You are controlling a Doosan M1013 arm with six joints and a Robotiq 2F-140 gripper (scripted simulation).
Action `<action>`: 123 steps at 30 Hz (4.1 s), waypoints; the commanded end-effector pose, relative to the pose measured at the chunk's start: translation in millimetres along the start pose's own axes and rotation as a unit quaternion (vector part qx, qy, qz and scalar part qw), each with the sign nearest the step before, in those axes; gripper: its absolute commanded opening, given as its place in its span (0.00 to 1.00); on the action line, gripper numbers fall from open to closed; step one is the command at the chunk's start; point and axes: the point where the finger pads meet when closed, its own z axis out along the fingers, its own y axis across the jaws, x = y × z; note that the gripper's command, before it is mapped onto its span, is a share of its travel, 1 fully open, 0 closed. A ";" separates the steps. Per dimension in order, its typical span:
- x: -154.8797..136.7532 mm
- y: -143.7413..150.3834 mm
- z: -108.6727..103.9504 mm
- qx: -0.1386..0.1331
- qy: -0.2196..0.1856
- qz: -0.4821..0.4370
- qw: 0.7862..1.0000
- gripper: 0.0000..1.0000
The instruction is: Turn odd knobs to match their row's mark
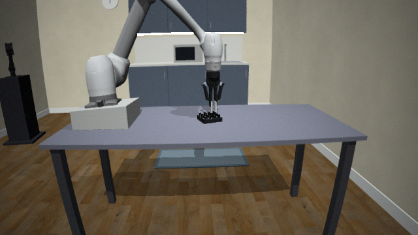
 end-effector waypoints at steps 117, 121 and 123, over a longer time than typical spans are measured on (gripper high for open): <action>0.0 0.0 3.2 0.000 0.000 0.211 0.978 0.05; 0.0 0.0 3.2 0.000 0.000 0.260 0.966 0.05; 0.0 0.0 3.2 0.000 0.000 0.286 0.958 0.05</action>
